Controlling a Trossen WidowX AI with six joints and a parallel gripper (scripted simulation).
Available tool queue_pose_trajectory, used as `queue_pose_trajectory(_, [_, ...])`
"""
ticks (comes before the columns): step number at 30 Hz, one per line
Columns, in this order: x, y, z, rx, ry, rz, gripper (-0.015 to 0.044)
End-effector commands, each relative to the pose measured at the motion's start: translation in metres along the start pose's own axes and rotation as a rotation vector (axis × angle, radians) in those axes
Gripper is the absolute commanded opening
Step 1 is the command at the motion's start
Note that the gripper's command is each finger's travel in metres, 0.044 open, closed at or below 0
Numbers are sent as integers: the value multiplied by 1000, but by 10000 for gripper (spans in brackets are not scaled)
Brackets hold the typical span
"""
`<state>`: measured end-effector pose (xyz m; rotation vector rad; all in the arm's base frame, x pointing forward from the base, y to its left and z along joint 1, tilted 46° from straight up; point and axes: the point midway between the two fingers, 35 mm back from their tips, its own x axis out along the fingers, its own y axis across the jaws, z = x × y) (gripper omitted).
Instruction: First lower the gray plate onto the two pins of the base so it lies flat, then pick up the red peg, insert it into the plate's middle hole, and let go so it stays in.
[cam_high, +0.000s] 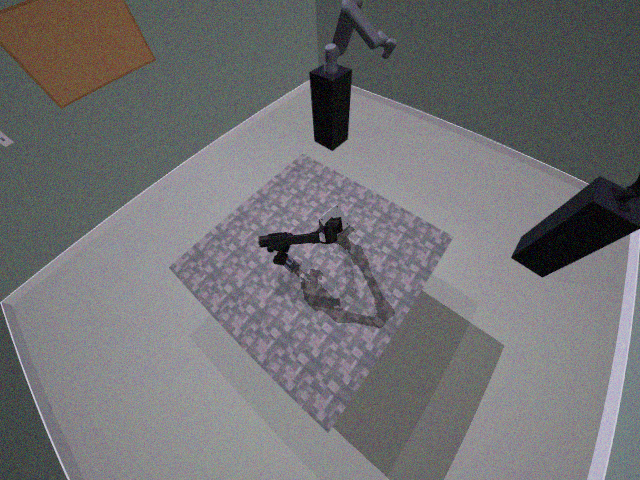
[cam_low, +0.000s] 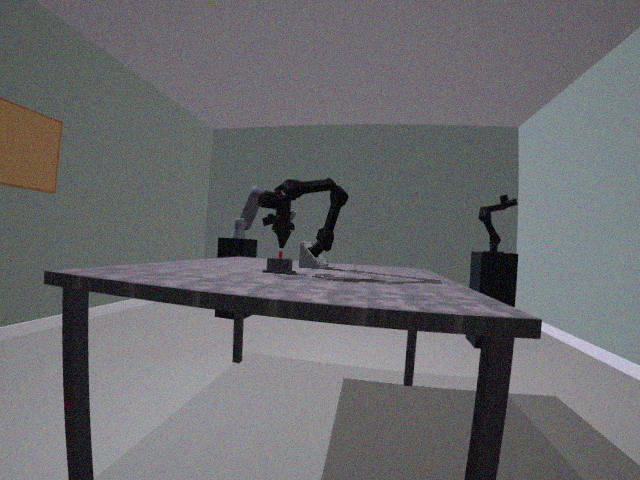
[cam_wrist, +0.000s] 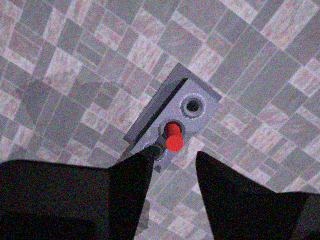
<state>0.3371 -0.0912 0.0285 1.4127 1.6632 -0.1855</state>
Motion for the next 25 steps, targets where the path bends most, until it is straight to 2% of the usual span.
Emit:
queue_pose_trajectory(1, [-4, 0, 0, -2, -4, 3, 150])
queue_pose_trajectory(25, [-15, 0, -5, -2, -4, 3, 150])
